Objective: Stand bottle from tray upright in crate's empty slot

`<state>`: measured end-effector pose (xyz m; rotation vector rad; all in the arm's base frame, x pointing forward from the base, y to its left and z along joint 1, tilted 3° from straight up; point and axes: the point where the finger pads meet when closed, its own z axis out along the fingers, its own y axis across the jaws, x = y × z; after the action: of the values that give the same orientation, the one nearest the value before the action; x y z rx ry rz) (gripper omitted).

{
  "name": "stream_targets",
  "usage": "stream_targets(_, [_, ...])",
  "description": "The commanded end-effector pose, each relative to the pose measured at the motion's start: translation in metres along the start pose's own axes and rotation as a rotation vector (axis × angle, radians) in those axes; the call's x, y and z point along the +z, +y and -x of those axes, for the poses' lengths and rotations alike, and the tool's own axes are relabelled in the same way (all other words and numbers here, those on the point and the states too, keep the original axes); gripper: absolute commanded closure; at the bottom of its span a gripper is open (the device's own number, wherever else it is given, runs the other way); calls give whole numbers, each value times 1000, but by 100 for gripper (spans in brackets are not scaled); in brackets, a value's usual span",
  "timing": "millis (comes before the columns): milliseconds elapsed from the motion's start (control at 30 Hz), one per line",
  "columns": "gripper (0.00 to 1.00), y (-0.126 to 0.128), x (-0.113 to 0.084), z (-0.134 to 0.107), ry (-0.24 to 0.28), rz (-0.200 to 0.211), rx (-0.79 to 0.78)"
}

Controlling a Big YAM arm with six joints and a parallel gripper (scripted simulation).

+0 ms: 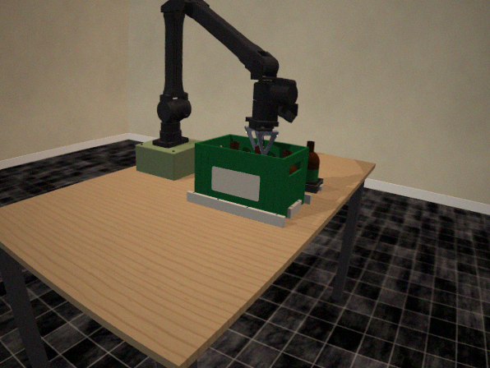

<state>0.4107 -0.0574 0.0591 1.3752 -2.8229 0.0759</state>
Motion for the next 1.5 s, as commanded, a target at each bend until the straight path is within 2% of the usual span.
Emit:
stream_targets(0, [39,-1,2,-2,-4,-2,-6])
stream_targets(567, [39,0,-1,-3,-3,-1,-6])
stream_targets(667, [39,2,-8,-4,-4,-3,-6])
stream_targets(833, [39,-19,-32,8,-33,-51,-4])
stream_targets(1100, [39,-17,-42,9,-33,-51,-4])
stream_targets(1133, [39,-16,-35,9,-21,-31,-5])
stream_targets(1200, [39,-17,-49,10,-34,-52,-4])
stream_targets(1467, [39,-15,-70,12,-35,-52,-2])
